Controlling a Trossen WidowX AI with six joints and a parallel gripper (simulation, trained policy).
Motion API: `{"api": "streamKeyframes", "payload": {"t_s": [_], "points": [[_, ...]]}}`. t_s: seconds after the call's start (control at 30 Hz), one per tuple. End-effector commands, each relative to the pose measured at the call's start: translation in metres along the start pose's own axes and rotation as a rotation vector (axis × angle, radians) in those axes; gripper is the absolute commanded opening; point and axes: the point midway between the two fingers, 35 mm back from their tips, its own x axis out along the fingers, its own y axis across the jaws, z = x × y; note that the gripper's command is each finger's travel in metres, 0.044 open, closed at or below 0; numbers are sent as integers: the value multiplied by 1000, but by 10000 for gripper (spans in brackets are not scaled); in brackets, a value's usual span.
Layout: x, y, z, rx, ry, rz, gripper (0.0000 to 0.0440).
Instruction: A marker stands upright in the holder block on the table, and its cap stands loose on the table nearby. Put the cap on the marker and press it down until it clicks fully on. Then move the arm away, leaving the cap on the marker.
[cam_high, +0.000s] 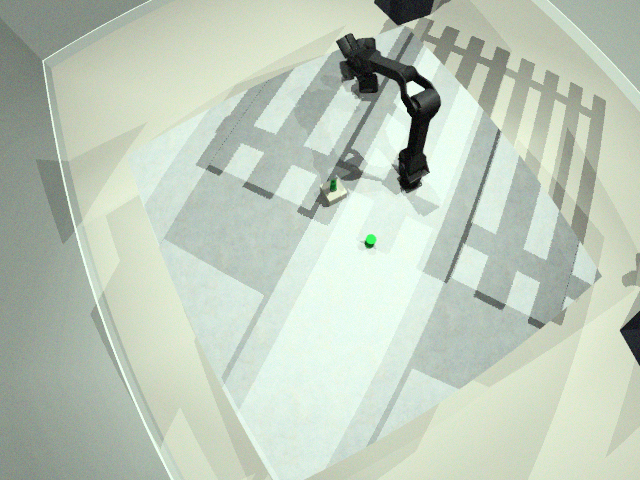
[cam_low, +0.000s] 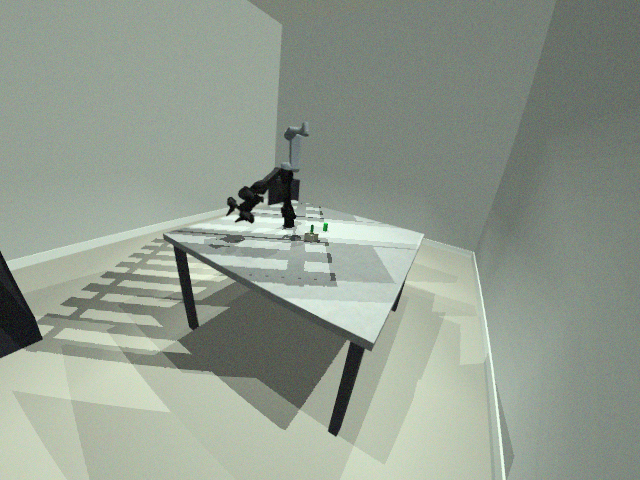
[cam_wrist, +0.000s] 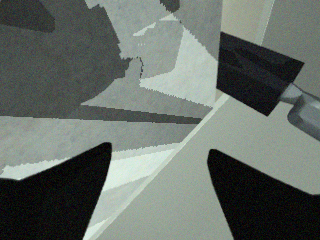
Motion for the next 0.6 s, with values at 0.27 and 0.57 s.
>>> {"api": "streamKeyframes", "payload": {"t_s": [0.27, 0.57], "points": [[-26, 3, 35, 61, -113, 9, 298], [-47, 10, 61, 100, -196, 27, 299]]}}
